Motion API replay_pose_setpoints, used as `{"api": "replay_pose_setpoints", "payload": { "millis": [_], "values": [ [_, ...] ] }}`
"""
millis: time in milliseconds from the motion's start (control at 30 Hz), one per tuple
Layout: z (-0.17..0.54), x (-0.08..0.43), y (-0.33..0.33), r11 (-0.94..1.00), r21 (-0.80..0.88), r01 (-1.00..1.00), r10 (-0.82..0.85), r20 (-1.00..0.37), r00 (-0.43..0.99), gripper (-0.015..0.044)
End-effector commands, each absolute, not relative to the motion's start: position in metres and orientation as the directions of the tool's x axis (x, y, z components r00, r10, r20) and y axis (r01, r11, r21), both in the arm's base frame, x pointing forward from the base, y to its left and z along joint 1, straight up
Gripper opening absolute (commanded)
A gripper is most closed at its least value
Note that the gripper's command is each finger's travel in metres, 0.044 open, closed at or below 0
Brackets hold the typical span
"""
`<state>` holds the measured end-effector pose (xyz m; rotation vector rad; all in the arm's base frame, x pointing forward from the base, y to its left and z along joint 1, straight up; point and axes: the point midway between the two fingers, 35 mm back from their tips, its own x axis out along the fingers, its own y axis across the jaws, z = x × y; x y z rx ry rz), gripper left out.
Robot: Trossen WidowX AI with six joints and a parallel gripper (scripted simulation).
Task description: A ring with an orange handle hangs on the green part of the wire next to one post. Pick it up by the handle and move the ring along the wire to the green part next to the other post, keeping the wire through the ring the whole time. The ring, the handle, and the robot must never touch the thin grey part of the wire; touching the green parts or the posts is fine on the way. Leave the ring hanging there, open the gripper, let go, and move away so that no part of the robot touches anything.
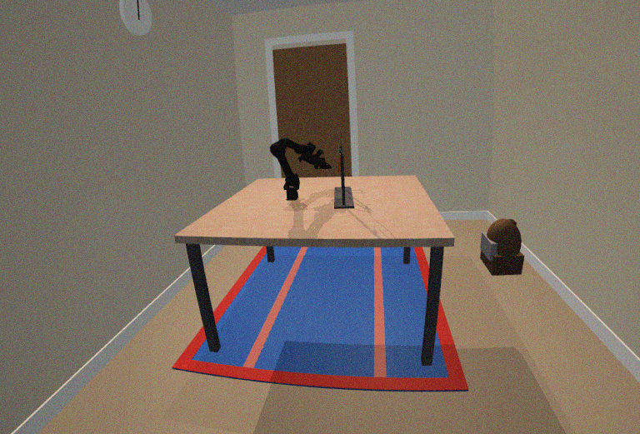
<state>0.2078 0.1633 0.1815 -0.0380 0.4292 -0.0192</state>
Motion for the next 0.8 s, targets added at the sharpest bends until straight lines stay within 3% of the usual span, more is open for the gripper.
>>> {"api": "replay_pose_setpoints", "payload": {
  "millis": [0, 267, 600, 767],
  "values": [
    [0.182, 0.208, 0.163, 0.999, -0.039, 0.016, -0.03, -0.413, 0.91, 0.016],
    [0.182, 0.208, 0.163, 0.999, -0.039, 0.016, -0.03, -0.413, 0.91, 0.016],
    [0.201, 0.171, 0.163, 0.999, -0.042, 0.007, -0.023, -0.407, 0.913, 0.0423],
    [0.201, 0.171, 0.163, 0.999, -0.042, 0.007, -0.023, -0.407, 0.913, 0.044]
  ]
}}
